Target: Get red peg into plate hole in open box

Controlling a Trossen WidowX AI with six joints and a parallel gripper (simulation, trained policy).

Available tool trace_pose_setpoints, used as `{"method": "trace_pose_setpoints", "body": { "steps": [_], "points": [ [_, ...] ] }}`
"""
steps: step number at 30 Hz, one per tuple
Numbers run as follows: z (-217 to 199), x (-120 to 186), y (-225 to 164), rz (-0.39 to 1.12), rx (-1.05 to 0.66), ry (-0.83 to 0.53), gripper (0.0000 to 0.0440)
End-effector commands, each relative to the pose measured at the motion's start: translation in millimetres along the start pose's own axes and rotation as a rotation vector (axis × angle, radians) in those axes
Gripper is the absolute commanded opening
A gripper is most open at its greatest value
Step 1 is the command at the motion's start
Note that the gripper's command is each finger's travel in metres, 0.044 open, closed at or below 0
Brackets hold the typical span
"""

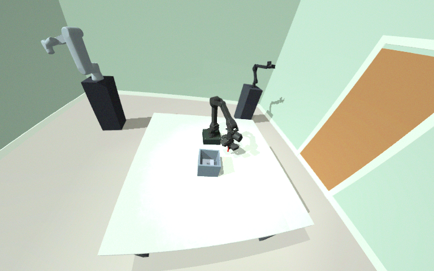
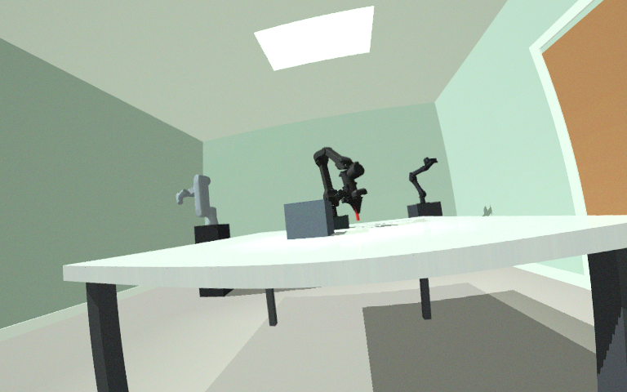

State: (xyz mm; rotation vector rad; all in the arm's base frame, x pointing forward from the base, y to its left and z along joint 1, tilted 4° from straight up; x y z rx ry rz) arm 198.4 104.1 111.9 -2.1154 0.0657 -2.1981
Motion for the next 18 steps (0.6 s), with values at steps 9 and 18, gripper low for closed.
{"method": "trace_pose_setpoints", "body": {
  "steps": [9,18],
  "points": [
    [14.3,42.4,1.9,0.047,0.002,0.103,0.0000],
    [25.8,80.0,14.0,0.029,0.023,0.179,0.0000]
  ]
}}
Point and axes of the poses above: the point midway between the two fingers, 35 mm back from their tips, its own x axis back along the fingers, its own z axis across the jaws, y = z × x, the point moved 8 cm from there along x, back along the fingers, and after that the axes turned 13 degrees about -x, right-handed, at the moved point
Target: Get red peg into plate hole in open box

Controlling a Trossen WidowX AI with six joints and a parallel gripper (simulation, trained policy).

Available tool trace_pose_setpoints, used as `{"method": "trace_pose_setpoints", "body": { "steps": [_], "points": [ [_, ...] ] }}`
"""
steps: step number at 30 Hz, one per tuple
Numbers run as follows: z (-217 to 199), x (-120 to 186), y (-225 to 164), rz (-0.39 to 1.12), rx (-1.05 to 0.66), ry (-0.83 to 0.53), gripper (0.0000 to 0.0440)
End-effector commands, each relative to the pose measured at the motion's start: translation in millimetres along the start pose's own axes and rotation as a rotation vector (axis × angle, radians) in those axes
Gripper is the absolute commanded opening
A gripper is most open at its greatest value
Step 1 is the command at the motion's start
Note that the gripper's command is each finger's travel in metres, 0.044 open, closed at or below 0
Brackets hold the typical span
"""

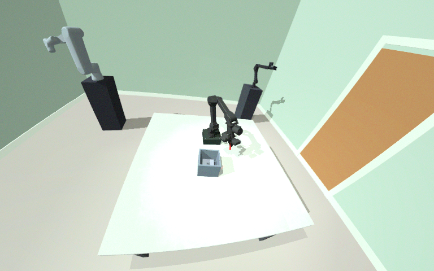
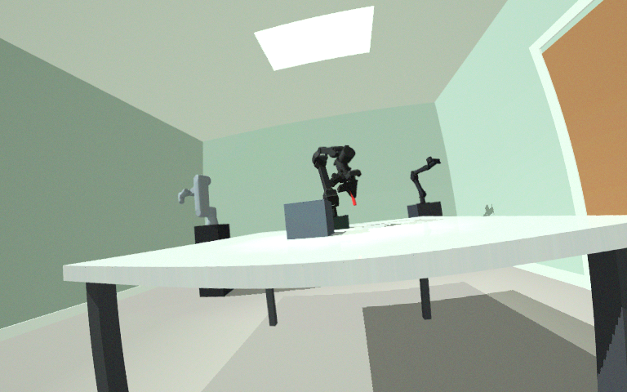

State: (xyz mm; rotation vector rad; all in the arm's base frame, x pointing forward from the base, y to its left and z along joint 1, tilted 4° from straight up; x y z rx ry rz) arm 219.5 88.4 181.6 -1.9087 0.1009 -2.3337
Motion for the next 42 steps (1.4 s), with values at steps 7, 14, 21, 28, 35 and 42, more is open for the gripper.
{"method": "trace_pose_setpoints", "body": {
  "steps": [7,14,21,28,35,42],
  "points": [
    [15.9,35.6,18.9,-0.043,0.009,0.055,0.0000],
    [25.5,50.8,38.4,-0.089,-0.007,0.072,0.0000],
    [32.0,58.0,58.1,-0.128,-0.027,0.066,0.0000],
    [38.5,61.2,77.0,-0.155,-0.046,0.050,0.0000],
    [45.4,61.6,95.4,-0.171,-0.063,0.031,0.0000],
    [52.1,59.5,112.9,-0.177,-0.074,0.012,0.0000]
  ]
}}
Point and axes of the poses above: the point midway between the two fingers, 35 mm back from their tips, its own x axis back along the fingers, its own z axis across the jaws, y = z × x, the point moved 8 cm from there along x, back along the fingers, and after that the axes turned 13 degrees about -x, right-handed, at the moved point
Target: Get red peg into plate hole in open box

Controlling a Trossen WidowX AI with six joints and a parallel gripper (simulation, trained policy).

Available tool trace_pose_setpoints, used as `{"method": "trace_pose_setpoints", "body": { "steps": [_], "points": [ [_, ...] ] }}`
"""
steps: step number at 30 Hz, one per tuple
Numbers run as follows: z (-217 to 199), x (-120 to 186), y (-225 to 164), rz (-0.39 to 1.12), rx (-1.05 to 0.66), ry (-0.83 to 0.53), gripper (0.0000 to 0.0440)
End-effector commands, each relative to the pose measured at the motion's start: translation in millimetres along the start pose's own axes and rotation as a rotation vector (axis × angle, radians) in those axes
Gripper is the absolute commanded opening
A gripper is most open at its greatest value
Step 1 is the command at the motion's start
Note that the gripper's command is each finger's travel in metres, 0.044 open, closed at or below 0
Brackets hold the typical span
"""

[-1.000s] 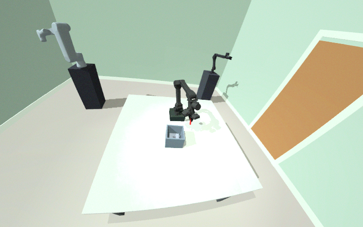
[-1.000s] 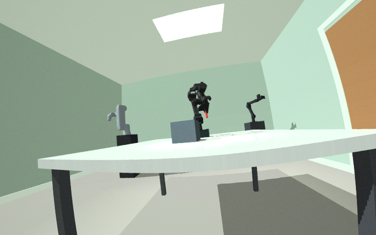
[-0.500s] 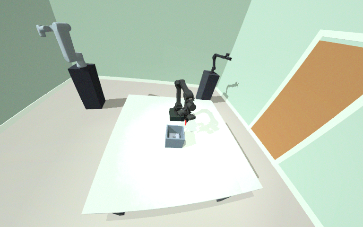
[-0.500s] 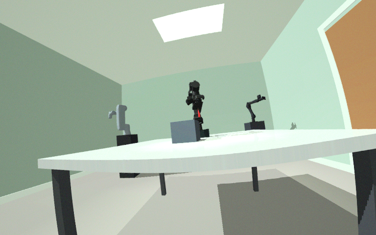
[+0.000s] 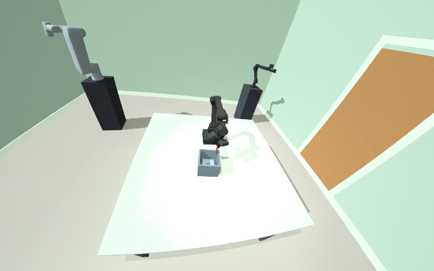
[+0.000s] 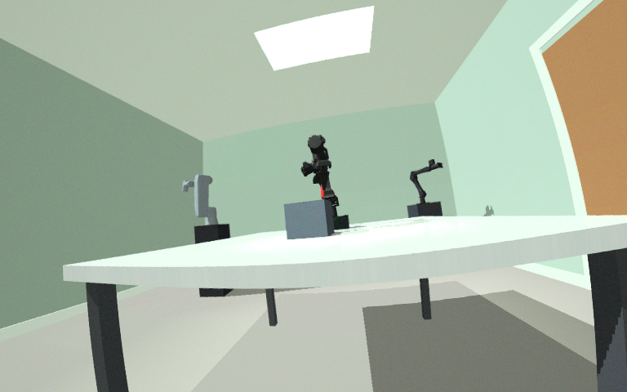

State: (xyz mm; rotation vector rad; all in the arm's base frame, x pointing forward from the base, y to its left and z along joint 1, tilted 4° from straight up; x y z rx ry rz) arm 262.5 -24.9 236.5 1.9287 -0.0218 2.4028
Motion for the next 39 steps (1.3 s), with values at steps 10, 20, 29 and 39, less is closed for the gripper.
{"method": "trace_pose_setpoints", "body": {
  "steps": [10,20,29,39],
  "points": [
    [12.0,-15.5,26.9,-0.003,-0.003,-0.037,0.0000],
    [18.0,-40.1,45.7,-0.003,-0.003,-0.066,0.0000],
    [23.0,-64.7,55.5,0.011,-0.001,-0.075,0.0000],
    [27.9,-90.3,62.8,0.026,0.027,-0.083,0.0000]
  ]
}}
Point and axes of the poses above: the point midway between the two fingers, 35 mm back from their tips, its own x axis back along the fingers, its own z axis across the jaws, y = z × x, the point moved 8 cm from there along x, back along the fingers, and after that the axes turned 13 degrees about -x, right-handed, at the moved point
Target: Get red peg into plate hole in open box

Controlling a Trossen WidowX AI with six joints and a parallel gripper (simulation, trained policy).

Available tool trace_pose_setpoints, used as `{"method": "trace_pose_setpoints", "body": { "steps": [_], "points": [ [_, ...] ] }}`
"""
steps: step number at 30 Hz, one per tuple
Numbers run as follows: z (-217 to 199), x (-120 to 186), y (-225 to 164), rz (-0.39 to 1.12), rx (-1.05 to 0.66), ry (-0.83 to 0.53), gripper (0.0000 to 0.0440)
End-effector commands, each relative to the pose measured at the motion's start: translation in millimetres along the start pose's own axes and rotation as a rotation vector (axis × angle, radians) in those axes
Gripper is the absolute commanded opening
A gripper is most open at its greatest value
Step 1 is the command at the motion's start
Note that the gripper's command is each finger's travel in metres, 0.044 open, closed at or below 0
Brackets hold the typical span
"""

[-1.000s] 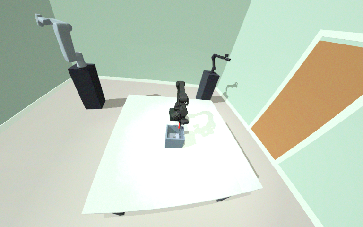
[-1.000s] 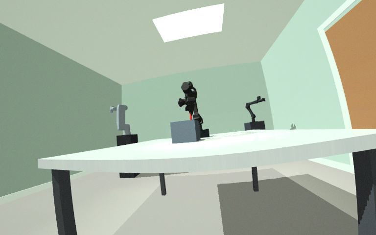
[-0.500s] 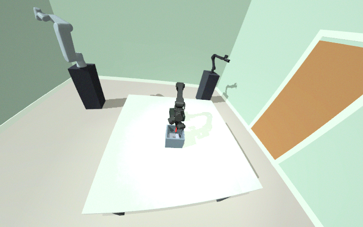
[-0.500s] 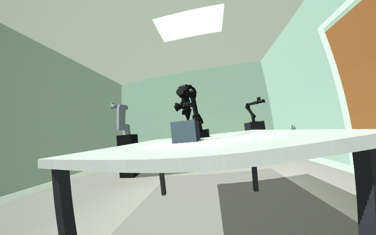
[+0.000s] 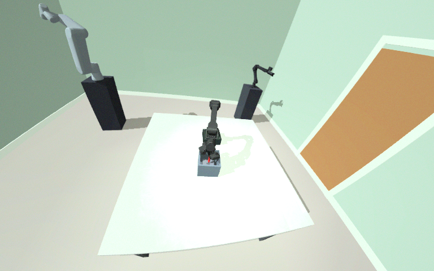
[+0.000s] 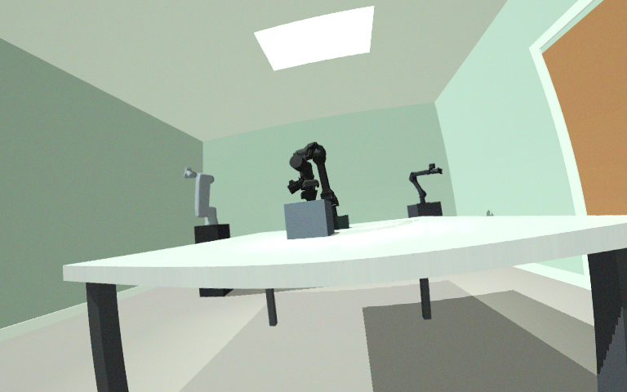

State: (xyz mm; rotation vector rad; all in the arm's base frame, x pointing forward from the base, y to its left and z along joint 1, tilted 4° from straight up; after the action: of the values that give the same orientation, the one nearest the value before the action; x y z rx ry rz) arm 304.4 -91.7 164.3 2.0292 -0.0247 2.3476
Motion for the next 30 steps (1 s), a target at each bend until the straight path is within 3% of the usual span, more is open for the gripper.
{"method": "trace_pose_setpoints", "body": {
  "steps": [1,8,14,30],
  "points": [
    [0.6,-11.1,0.9,0.011,0.018,-0.012,0.0000],
    [3.9,-27.3,2.7,0.010,0.049,-0.026,0.0000],
    [6.9,-33.5,3.7,0.016,0.076,-0.054,0.0101],
    [15.3,-5.3,18.9,0.158,0.030,-0.020,0.0187]
  ]
}}
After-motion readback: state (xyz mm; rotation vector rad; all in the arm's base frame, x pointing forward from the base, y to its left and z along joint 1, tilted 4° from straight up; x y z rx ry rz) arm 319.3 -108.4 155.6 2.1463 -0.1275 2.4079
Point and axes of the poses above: the point midway between the two fingers, 35 mm back from their tips, its own x axis back along the fingers, its own z axis across the jaws, y = z × x, the point moved 8 cm from there along x, back along the fingers, and after that the axes turned 13 degrees about -x, right-handed, at the moved point
